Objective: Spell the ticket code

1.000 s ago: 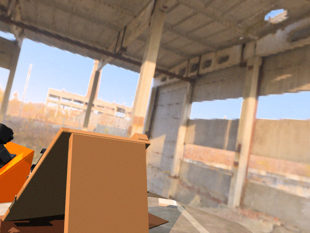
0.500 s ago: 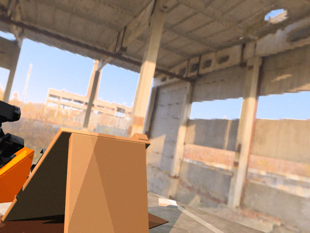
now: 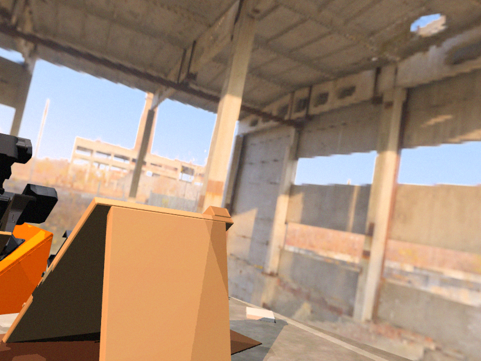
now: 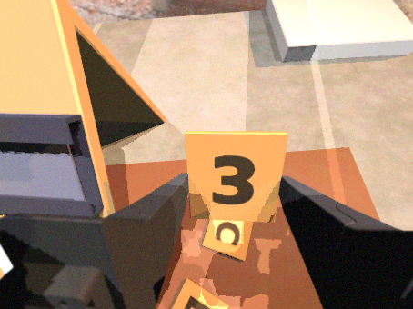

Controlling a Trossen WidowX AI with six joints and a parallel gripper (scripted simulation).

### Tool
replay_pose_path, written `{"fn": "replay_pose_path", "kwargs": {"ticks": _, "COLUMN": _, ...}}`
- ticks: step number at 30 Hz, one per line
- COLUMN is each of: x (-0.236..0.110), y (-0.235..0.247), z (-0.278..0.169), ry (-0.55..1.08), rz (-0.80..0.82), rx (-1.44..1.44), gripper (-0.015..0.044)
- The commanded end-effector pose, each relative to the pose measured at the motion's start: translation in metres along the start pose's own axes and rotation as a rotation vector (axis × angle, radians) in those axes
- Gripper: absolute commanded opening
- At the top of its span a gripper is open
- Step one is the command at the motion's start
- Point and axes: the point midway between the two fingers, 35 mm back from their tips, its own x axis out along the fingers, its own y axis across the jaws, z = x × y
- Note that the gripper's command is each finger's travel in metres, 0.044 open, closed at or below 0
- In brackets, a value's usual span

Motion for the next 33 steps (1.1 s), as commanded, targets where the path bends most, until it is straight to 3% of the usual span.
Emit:
{"fn": "replay_pose_path", "kwargs": {"ticks": 1, "x": -0.001, "y": -0.001, "z": 0.002, "ry": -0.004, "rz": -0.005, "rx": 0.017, "gripper": 0.0}}
{"fn": "replay_pose_path", "kwargs": {"ticks": 33, "x": 0.0, "y": 0.013, "z": -0.001, "ry": -0.004, "rz": -0.005, "rx": 0.018, "gripper": 0.0}}
